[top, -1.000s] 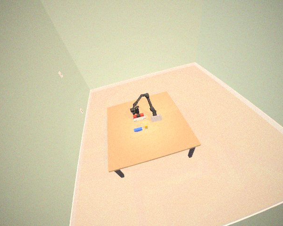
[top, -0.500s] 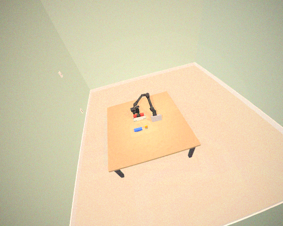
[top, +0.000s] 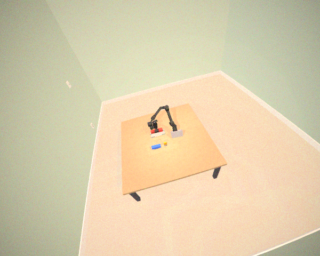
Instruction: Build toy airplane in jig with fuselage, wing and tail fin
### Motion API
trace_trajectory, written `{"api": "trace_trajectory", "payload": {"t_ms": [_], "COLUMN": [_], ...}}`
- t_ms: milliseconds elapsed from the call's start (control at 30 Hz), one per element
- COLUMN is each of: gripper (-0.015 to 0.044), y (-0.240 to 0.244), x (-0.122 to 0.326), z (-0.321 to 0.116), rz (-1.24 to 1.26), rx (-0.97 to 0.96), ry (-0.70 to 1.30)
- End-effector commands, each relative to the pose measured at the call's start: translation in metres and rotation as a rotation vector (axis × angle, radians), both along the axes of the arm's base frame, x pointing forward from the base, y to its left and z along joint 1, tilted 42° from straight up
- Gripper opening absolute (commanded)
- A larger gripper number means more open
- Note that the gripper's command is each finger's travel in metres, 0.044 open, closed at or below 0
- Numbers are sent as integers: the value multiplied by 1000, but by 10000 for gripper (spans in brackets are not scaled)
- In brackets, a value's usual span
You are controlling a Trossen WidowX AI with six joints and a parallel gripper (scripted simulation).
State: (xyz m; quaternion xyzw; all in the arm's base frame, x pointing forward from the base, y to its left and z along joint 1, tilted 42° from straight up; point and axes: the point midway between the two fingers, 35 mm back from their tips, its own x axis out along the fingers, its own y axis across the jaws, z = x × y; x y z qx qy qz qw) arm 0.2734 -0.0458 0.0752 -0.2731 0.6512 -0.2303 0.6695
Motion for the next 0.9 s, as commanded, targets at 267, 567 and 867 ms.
{"api": "trace_trajectory", "payload": {"t_ms": [267,567,867], "gripper": [195,195,175], "y": [-13,-23,-25], "x": [2,2,1], "z": [-13,-23,-25], "rz": [5,5,-2], "rx": [-6,-7,-2], "ry": [3,2,2]}}
